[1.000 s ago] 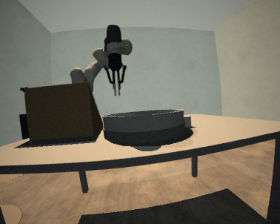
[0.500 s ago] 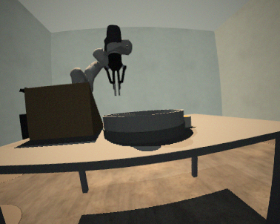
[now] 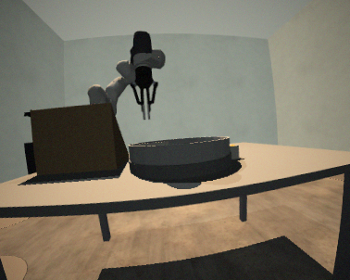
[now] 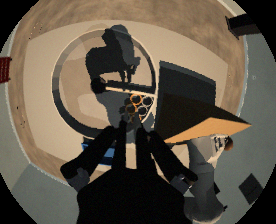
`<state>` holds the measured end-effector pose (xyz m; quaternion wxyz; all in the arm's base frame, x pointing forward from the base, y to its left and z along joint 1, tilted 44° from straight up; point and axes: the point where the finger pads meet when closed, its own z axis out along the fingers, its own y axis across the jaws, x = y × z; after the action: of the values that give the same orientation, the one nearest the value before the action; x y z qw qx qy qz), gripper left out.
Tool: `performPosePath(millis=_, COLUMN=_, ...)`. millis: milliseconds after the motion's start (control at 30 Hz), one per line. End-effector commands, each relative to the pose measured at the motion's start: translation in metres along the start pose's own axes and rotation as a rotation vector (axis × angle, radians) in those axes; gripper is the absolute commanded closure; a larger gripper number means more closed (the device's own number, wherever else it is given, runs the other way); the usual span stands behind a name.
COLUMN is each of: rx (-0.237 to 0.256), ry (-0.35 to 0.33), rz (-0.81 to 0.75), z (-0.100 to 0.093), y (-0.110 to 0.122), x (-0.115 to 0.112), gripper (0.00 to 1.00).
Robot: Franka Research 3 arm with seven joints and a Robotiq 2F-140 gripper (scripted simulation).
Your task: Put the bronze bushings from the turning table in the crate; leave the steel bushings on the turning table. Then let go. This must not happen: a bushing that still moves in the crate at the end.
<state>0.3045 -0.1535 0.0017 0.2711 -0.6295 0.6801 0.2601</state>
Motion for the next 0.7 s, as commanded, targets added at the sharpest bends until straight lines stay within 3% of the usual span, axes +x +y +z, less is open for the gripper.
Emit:
performPosePath(millis=0, rx=0.002, ry=0.001, rz=0.007, z=0.0004, y=-0.0001, x=0.0005, gripper=0.9)
performPosePath(millis=433, rx=0.002, ry=0.001, rz=0.007, z=0.0004, y=-0.0001, x=0.0005, gripper=0.9)
performPosePath(millis=467, rx=0.002, ry=0.001, rz=0.007, z=0.0004, y=-0.0001, x=0.0005, gripper=0.72)
performPosePath(millis=667, rx=0.002, ry=0.001, rz=0.049, z=0.0038, y=-0.0007, x=-0.0017, gripper=0.72)
